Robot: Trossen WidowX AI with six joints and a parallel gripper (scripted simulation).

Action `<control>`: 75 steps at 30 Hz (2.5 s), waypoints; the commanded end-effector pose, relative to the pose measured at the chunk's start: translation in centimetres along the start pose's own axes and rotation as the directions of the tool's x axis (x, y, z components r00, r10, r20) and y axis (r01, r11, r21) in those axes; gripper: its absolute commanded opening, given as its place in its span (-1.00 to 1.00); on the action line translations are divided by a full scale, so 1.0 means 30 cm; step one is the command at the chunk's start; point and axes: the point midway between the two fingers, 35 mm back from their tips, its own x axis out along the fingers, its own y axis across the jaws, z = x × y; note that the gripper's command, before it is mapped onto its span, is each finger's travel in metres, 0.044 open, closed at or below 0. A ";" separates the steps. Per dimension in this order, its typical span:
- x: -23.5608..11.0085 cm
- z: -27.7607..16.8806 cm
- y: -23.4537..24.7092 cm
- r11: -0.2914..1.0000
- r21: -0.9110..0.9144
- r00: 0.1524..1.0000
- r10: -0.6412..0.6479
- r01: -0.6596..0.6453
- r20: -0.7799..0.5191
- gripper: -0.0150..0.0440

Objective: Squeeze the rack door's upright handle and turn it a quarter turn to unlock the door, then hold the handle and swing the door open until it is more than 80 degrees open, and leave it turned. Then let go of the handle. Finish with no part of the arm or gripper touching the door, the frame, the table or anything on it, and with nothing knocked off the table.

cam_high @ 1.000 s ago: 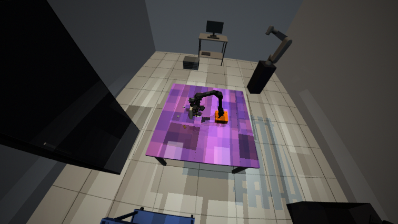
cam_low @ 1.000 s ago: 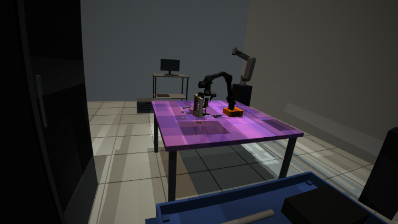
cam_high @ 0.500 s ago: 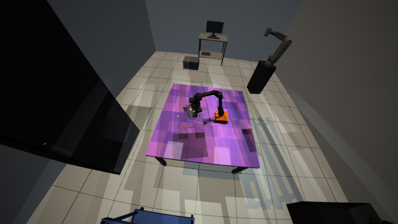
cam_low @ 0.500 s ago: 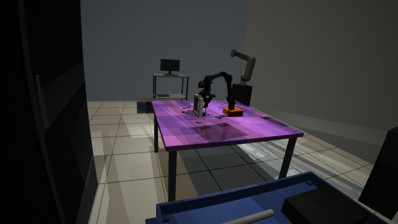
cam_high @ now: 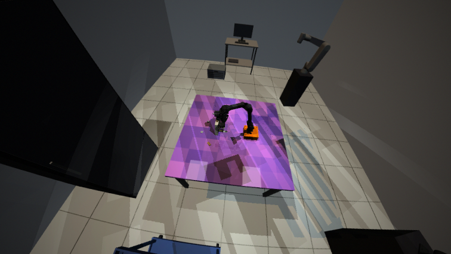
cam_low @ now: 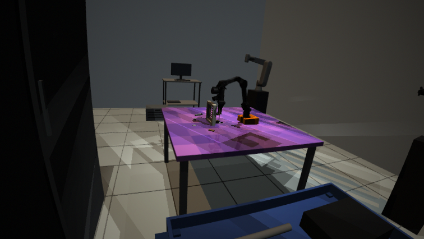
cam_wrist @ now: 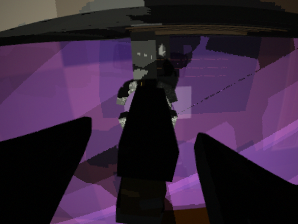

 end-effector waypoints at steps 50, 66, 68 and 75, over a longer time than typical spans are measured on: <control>0.001 0.002 -0.002 0.029 1.000 1.000 -0.004 -0.003 0.003 0.30; 0.001 0.002 -0.002 0.029 1.000 1.000 -0.004 -0.003 0.003 -0.06; 0.001 0.002 -0.002 0.029 1.000 1.000 -0.004 -0.003 0.003 -0.11; 0.001 0.002 -0.002 0.029 1.000 1.000 -0.004 -0.003 0.003 -0.27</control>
